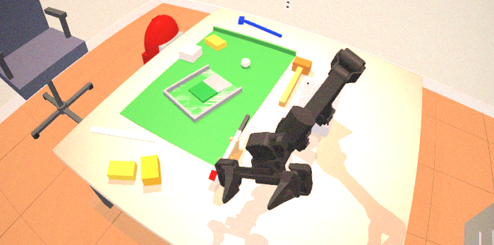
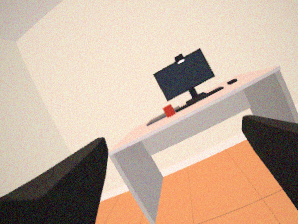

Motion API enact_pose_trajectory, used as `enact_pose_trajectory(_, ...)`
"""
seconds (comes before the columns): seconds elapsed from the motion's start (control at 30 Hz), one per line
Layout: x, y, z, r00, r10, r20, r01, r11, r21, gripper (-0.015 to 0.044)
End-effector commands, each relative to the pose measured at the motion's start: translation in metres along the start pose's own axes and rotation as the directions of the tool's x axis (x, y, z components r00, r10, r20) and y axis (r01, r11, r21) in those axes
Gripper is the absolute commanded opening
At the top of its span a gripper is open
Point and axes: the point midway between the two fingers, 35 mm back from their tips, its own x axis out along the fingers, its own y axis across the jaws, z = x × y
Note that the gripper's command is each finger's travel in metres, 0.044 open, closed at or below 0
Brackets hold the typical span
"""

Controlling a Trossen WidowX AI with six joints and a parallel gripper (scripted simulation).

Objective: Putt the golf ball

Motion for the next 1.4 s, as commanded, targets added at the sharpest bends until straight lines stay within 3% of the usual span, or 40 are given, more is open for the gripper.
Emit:
enact_pose_trajectory(0.0, 0.0, -0.001, -0.001, 1.0, -0.003, -0.003, 0.003, 1.0, -0.006, 0.0426)
enact_pose_trajectory(0.2, -0.008, -0.056, -0.034, 0.974, -0.166, -0.154, 0.116, 0.95, -0.288, 0.044)
enact_pose_trajectory(0.37, -0.036, -0.13, -0.066, 0.865, -0.379, -0.328, 0.137, 0.809, -0.571, 0.044)
enact_pose_trajectory(0.57, -0.095, -0.212, -0.085, 0.639, -0.595, -0.488, 0.034, 0.655, -0.755, 0.044)
enact_pose_trajectory(0.77, -0.176, -0.273, -0.083, 0.353, -0.728, -0.588, -0.11, 0.592, -0.799, 0.044)
enact_pose_trajectory(1.1, -0.325, -0.306, -0.056, -0.08, -0.7, -0.709, -0.213, 0.707, -0.674, 0.044)
enact_pose_trajectory(1.23, -0.376, -0.294, -0.045, -0.174, -0.618, -0.767, -0.184, 0.785, -0.591, 0.044)
enact_pose_trajectory(1.37, -0.416, -0.272, -0.044, -0.206, -0.505, -0.838, -0.142, 0.863, -0.485, 0.044)
